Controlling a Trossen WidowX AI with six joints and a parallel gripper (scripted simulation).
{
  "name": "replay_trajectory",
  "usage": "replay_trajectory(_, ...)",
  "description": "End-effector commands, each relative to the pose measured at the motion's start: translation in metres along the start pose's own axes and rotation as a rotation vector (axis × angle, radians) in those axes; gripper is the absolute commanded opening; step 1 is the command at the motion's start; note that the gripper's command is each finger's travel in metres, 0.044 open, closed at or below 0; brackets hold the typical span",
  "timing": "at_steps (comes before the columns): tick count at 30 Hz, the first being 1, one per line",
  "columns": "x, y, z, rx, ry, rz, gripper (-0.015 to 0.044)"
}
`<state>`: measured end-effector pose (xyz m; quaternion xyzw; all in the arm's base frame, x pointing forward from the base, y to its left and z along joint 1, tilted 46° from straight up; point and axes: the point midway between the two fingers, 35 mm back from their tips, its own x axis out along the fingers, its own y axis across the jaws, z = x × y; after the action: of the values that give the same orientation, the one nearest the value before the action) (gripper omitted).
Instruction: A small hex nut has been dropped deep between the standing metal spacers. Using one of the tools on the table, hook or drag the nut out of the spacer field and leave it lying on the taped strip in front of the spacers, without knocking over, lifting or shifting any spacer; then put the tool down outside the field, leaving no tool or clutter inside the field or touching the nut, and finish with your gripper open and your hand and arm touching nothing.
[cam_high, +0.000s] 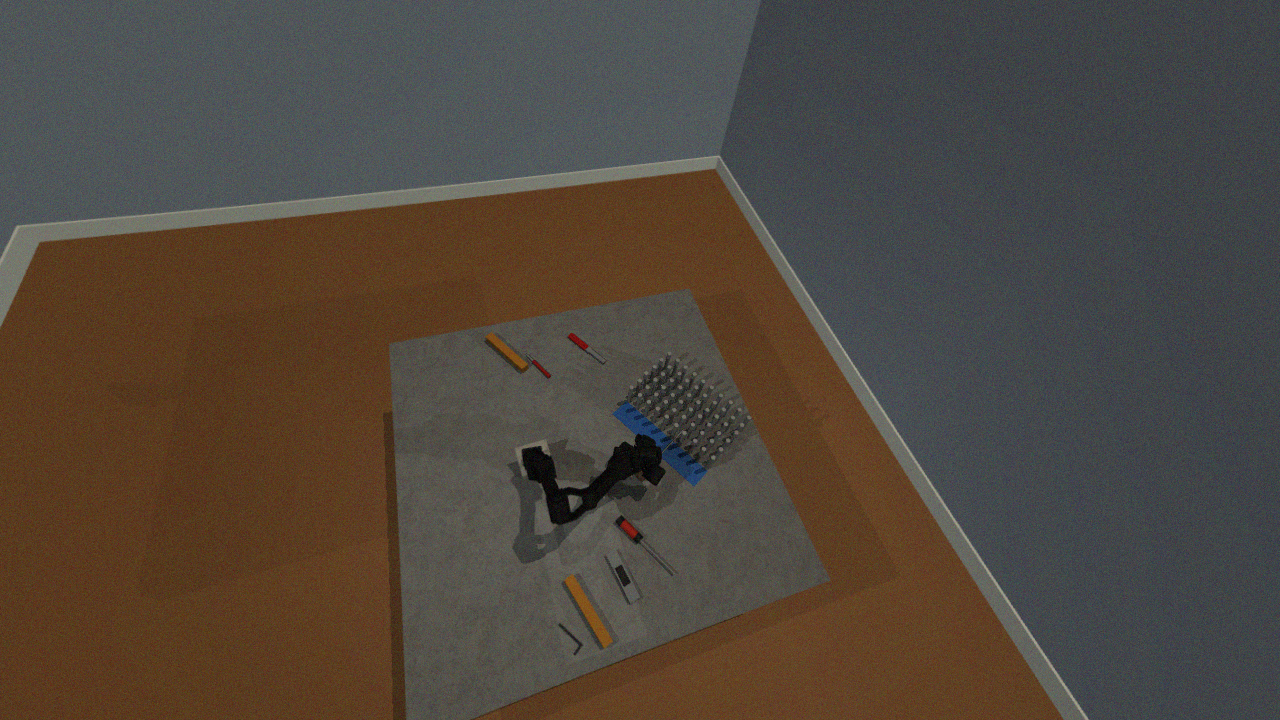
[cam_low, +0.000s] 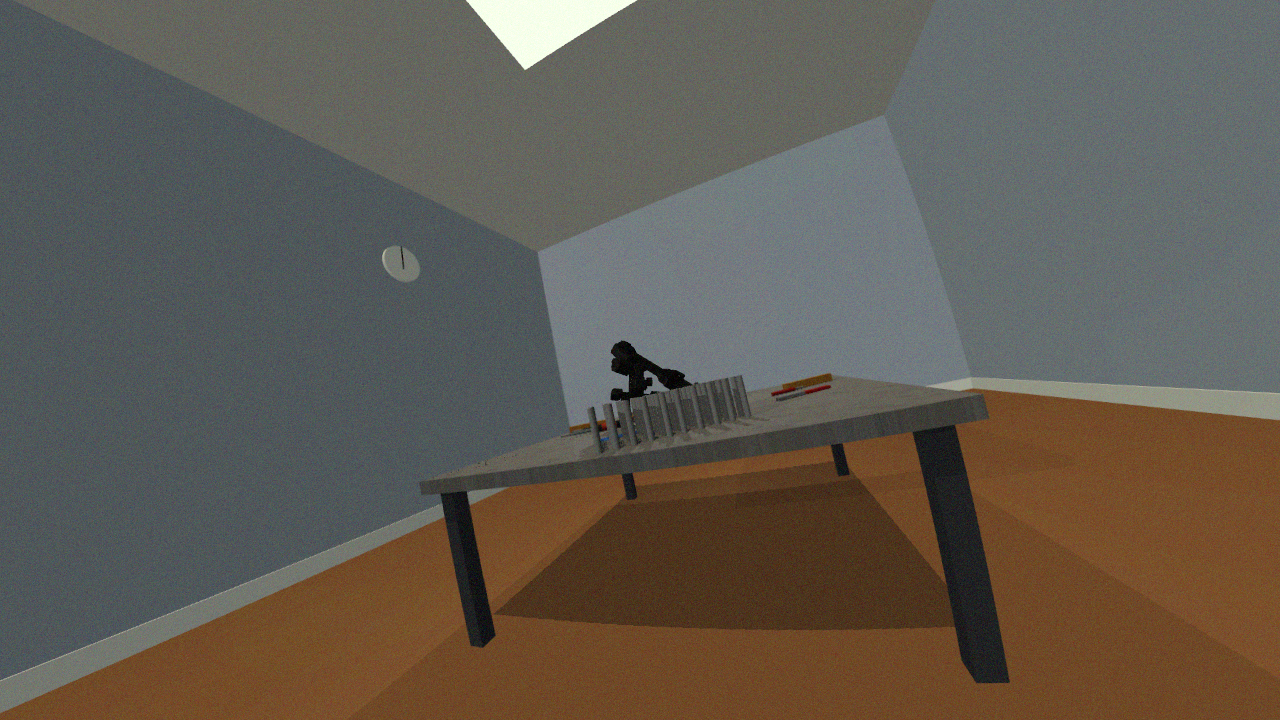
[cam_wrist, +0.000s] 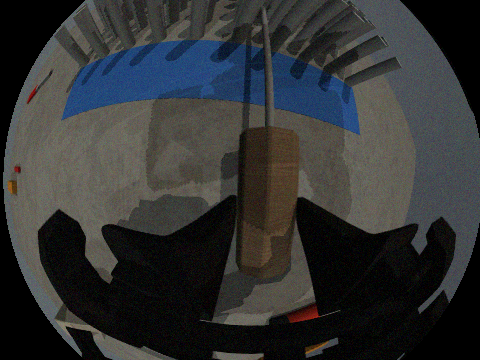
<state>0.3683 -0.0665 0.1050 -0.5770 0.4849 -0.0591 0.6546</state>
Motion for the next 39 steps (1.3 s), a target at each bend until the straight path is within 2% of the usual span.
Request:
replay_trajectory(1, 0.000, -0.004, 0.005, 0.013, -0.005, -0.009, 0.0000)
replay_trajectory(39, 0.008, -0.004, 0.027, 0.014, -0.006, -0.009, 0.0000)
